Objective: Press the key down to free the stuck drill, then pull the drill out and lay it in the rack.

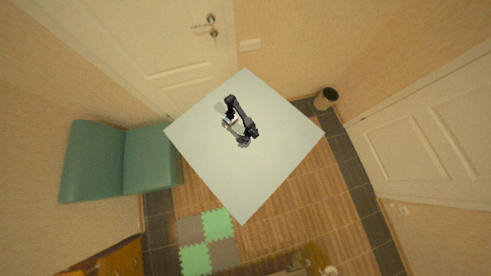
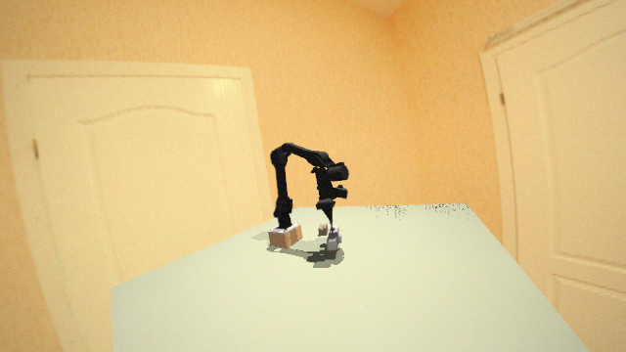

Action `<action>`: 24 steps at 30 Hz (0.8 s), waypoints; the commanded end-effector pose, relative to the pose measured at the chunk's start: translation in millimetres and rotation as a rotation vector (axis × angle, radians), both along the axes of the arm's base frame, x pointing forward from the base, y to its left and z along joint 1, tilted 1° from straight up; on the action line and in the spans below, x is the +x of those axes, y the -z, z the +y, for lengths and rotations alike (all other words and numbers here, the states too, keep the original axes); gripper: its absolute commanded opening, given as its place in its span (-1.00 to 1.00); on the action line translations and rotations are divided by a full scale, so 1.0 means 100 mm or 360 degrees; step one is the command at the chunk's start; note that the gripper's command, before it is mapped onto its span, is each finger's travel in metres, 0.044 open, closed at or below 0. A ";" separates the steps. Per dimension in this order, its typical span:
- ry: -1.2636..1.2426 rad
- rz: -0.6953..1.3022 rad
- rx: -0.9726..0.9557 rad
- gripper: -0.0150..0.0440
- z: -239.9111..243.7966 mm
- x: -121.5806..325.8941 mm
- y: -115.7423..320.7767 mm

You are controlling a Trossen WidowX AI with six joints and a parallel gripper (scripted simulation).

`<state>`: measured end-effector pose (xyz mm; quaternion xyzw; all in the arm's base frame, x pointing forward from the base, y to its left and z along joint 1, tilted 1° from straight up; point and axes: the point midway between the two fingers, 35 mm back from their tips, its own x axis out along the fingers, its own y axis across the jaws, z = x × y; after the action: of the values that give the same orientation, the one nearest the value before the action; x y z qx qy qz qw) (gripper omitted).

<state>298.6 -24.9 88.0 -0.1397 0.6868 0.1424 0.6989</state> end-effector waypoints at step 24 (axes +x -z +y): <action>0.0007 0.0019 -0.0007 -0.49 -0.04 -0.04 0.14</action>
<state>299.8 -24.0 86.4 -0.1399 0.6800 0.1422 0.7056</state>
